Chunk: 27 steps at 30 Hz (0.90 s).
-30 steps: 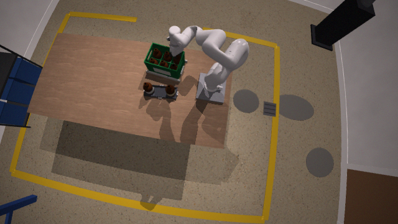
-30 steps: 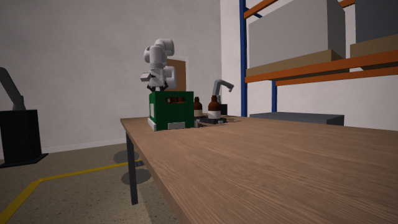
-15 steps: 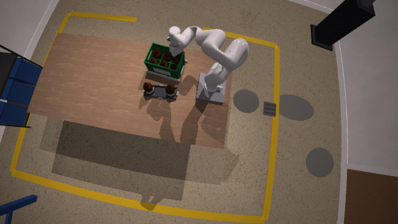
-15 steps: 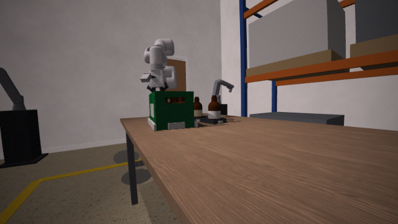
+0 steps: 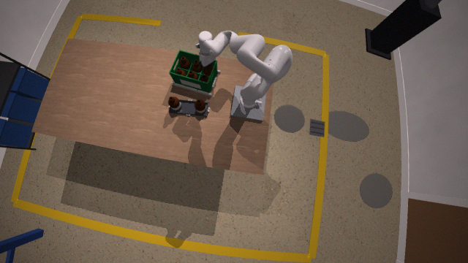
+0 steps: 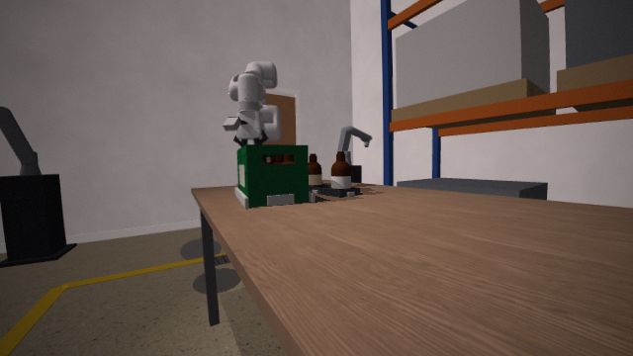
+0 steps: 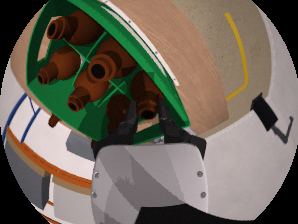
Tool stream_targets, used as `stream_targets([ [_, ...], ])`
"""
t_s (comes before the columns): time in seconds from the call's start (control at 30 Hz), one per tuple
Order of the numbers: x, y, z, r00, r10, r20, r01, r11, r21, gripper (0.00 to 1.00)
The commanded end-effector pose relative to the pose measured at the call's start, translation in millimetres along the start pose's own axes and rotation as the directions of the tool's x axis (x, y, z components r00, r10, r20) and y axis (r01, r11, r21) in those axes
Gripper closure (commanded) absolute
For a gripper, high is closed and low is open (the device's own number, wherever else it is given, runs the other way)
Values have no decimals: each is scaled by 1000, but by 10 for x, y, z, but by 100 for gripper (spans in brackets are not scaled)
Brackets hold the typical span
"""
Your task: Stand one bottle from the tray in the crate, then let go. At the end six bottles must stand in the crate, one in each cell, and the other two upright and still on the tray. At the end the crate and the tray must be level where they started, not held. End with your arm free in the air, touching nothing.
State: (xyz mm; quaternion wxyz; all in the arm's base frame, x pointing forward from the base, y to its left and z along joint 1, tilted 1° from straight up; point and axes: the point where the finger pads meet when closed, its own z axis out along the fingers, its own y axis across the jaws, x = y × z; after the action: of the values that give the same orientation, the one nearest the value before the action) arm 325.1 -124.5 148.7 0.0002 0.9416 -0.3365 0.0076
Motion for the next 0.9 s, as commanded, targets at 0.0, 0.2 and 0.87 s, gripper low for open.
stream_targets([
  [0.0, -9, 3, 13, 1000, 0, 3, 0, 1000, -1, 100],
  [0.2, -9, 3, 13, 1000, 0, 3, 0, 1000, -1, 100],
  [0.87, -9, 3, 13, 1000, 0, 3, 0, 1000, -1, 35],
])
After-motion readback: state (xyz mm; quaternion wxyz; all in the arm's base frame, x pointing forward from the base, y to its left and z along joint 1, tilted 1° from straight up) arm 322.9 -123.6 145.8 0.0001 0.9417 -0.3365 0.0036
